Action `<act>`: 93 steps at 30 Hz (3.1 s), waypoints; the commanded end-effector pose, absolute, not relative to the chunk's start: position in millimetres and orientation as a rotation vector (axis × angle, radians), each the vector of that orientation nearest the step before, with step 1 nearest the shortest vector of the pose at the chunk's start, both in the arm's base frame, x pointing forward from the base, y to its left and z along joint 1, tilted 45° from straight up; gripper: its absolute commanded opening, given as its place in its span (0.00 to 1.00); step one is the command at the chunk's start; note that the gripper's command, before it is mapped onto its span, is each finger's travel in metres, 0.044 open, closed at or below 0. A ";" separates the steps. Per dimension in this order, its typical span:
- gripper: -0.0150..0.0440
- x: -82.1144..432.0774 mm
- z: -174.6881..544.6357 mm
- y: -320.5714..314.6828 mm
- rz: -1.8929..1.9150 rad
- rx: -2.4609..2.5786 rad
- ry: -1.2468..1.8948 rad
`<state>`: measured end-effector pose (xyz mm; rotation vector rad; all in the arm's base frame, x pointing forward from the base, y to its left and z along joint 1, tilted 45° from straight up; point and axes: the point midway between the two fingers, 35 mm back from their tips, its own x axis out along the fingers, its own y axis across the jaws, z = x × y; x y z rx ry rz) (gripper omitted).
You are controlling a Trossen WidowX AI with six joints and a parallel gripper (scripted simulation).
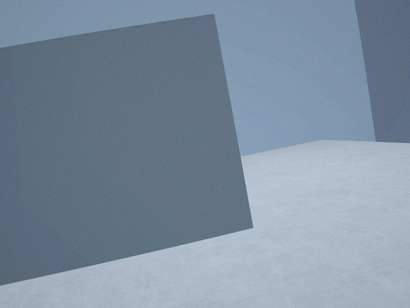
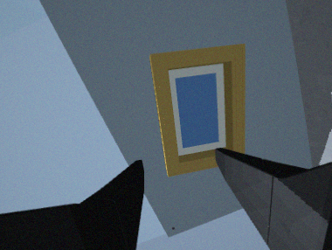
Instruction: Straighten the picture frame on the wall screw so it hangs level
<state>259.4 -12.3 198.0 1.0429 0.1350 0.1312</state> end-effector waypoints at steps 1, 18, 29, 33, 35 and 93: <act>0.69 259.3 197.9 -12.4 0.129 1.040 0.132; 0.69 338.3 194.0 1.2 0.131 1.042 0.128; 0.69 338.3 194.0 1.2 0.131 1.042 0.128; 0.69 339.0 194.1 1.3 0.131 1.042 0.128; 0.69 340.8 194.2 1.5 0.131 1.042 0.128; 0.65 377.7 192.8 7.7 0.133 1.043 0.126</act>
